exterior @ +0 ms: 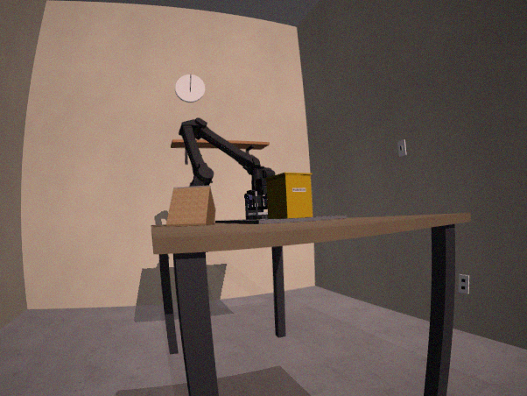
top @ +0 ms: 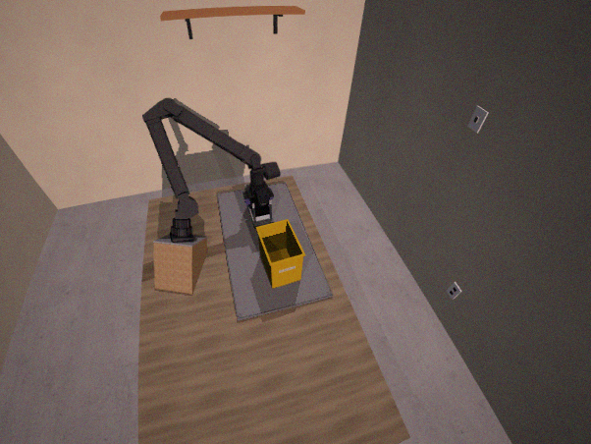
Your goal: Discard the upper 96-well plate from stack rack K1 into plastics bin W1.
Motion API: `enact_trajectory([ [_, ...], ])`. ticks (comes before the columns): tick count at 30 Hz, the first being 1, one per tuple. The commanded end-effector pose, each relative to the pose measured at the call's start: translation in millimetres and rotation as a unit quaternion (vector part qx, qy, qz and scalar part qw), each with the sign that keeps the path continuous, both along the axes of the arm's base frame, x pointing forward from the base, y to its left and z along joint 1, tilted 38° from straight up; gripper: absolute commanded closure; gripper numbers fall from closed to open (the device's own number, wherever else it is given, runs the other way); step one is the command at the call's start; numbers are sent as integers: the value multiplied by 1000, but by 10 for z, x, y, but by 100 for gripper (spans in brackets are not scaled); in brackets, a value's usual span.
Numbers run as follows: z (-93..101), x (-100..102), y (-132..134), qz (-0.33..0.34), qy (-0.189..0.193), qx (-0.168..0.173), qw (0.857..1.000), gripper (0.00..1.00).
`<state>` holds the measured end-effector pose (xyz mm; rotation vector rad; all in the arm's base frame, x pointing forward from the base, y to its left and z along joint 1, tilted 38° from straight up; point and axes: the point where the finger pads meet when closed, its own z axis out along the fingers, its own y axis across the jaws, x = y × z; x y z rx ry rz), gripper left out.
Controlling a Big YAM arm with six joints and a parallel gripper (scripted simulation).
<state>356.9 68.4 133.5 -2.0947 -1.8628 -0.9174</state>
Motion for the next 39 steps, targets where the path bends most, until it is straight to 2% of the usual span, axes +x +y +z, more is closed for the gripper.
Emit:
enact_trajectory([
  [1,283,120,-106,-5,-30,-4,1000,100],
  [11,422,62,-195,-5,-31,-4,1000,100],
  [14,396,51,-204,-5,-25,-4,1000,100],
  [28,628,-27,-329,-5,-32,-6,999,100],
  [31,604,-26,-339,-5,-26,-5,1000,100],
  [39,751,-82,-409,-5,-32,-7,999,100],
])
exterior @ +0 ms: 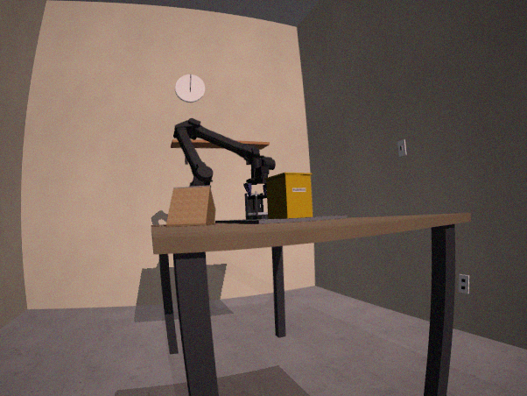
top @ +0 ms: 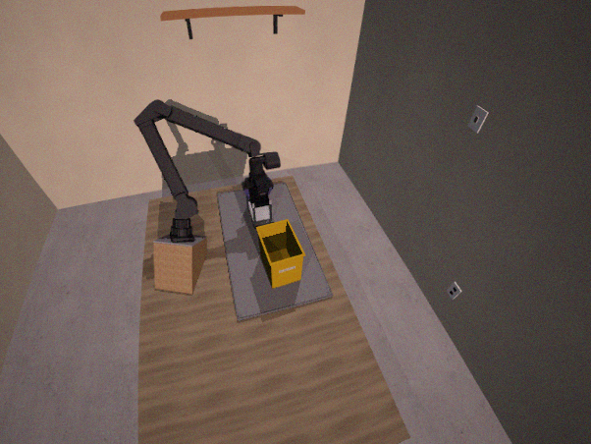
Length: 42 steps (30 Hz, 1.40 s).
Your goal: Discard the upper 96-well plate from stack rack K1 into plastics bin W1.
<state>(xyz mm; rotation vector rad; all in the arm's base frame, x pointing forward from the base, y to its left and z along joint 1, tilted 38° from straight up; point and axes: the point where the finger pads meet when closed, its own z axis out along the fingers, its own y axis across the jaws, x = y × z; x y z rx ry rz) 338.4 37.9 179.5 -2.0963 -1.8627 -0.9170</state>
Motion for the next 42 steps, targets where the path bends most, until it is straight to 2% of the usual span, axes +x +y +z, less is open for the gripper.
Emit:
enact_trajectory([
  [1,305,98,-112,-5,-32,-7,999,100],
  [9,350,70,-168,-5,-27,-6,1000,100],
  [23,573,-26,-288,-5,-32,-9,999,100],
  [25,573,-26,-288,-5,-32,-9,999,100],
  [26,499,-47,-293,-5,-21,-5,1000,100],
  [29,622,-50,-324,-5,-32,-9,999,100],
  [42,765,-118,-420,-5,-32,-10,999,100],
])
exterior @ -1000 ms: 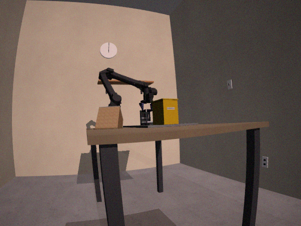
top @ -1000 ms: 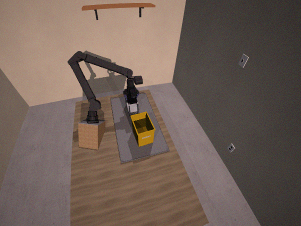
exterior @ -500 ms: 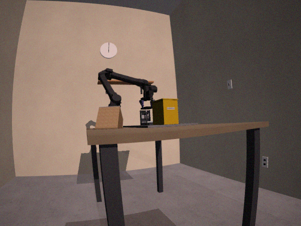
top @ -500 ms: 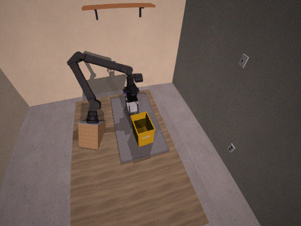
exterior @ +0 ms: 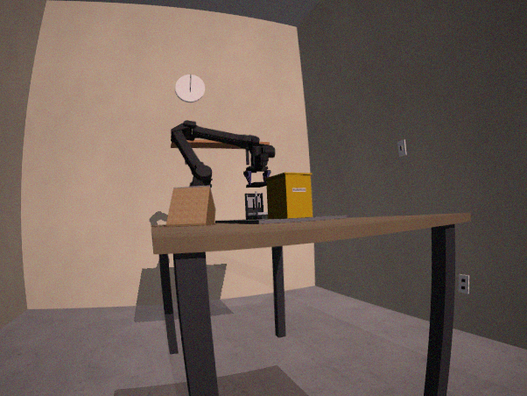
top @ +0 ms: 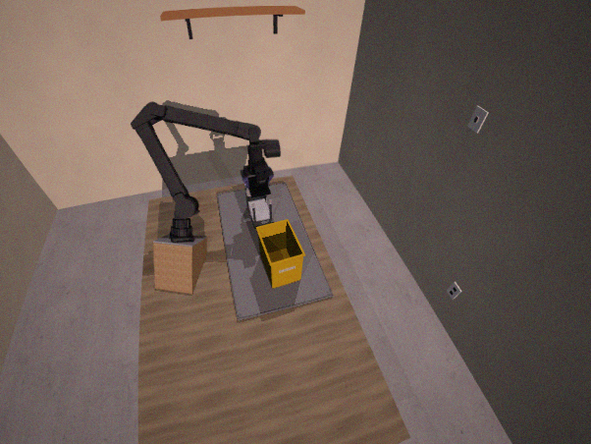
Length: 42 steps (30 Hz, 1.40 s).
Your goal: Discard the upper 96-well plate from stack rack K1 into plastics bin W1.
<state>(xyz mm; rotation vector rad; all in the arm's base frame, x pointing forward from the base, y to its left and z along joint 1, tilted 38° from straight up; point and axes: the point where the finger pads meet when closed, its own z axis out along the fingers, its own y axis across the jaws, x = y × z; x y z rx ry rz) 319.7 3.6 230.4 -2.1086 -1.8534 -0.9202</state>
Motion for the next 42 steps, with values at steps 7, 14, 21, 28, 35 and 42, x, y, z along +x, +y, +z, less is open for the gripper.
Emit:
enact_trajectory([
  [7,345,26,-138,1,-31,-11,999,100],
  [14,430,-15,-200,1,-30,-11,1000,100],
  [21,491,-44,-244,1,-29,-11,1000,100],
  [28,585,-89,-303,1,-29,-12,1000,100],
  [35,502,-173,-306,2,-13,-5,1000,100],
  [42,518,-127,-298,3,-16,-8,1000,100],
])
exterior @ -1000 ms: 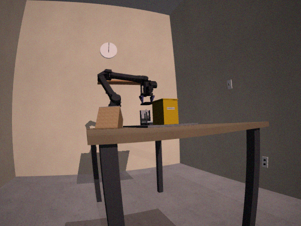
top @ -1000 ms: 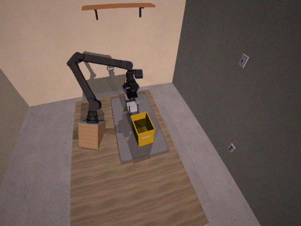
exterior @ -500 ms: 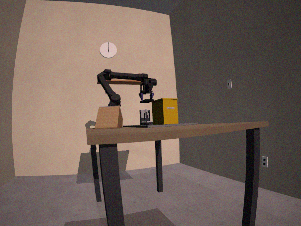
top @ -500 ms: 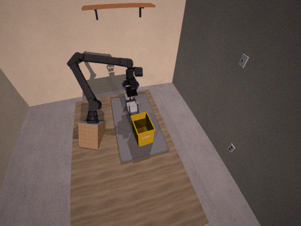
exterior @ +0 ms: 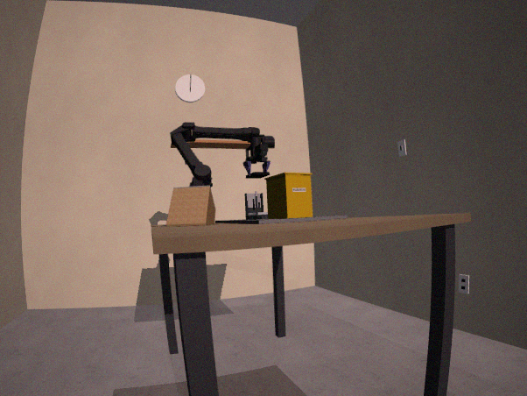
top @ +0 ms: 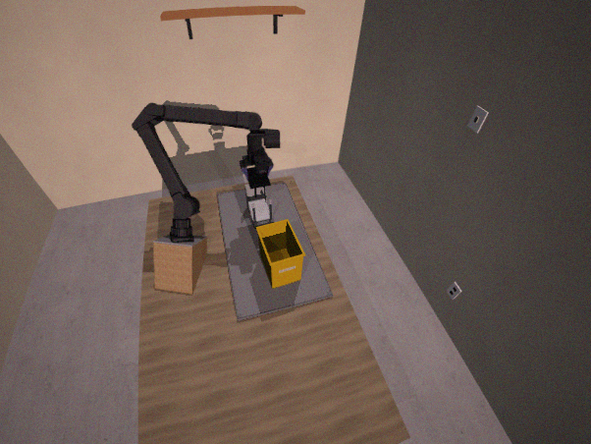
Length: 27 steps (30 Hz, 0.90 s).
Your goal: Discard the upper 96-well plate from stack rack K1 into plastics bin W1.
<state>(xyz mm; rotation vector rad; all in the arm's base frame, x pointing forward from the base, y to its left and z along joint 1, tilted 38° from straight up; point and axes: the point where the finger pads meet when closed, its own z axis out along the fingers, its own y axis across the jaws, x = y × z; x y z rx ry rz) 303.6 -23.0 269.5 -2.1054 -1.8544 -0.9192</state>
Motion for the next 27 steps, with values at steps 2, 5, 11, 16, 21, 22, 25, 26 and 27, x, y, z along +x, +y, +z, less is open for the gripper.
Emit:
enact_trajectory([
  [2,126,34,-32,2,-16,-8,1000,100],
  [5,126,34,-32,2,-16,-8,1000,100],
  [11,-47,-25,-101,11,-4,-3,1000,100],
  [16,-138,-18,-247,11,-7,-4,1000,100],
  [21,-185,1,-400,10,-12,-7,1000,100],
  [22,-228,-12,-421,10,-10,-5,1000,100],
  [25,-232,8,-492,10,-14,-8,1000,100],
  [26,-232,8,-492,10,-14,-8,1000,100],
  [27,-248,11,-523,10,-15,-9,1000,100],
])
